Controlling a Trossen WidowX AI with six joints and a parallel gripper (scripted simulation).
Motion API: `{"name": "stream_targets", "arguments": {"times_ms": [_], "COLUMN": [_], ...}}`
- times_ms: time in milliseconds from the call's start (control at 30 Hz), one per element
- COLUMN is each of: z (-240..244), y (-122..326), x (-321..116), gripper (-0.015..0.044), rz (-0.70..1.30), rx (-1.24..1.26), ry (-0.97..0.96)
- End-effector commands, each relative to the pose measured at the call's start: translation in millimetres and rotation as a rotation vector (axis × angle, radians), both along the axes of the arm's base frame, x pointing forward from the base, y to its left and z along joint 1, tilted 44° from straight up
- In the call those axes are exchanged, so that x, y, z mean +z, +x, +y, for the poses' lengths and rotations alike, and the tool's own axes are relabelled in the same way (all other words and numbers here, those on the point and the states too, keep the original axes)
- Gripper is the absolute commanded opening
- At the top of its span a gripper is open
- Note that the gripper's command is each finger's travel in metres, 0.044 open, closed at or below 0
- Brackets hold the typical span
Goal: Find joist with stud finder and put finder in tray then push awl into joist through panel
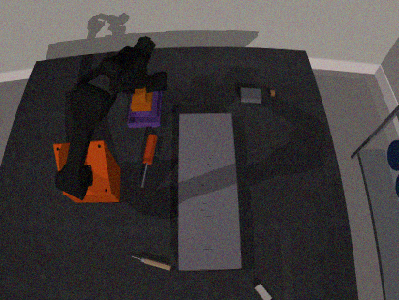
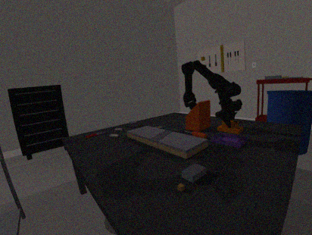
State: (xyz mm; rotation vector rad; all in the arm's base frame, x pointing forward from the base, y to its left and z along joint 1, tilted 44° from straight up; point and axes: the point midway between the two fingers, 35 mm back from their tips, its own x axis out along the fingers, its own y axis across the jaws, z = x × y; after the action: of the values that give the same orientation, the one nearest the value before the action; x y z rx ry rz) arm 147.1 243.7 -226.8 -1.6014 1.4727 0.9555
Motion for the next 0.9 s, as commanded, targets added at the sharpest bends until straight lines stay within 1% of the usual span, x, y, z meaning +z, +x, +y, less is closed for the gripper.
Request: {"name": "stream_targets", "arguments": {"times_ms": [0, 367, 867], "z": [-5.6, -27.9, -39.9], "y": [2.7, 4.4, 5.8], "x": [-6.6, -28.5, -41.4], "gripper": [0.0, 0.0, 0.0], "rz": [-0.007, -0.008, -0.008], "rx": [0.005, 0.005, 0.005], "ry": [0.006, 0.005, 0.004]}}
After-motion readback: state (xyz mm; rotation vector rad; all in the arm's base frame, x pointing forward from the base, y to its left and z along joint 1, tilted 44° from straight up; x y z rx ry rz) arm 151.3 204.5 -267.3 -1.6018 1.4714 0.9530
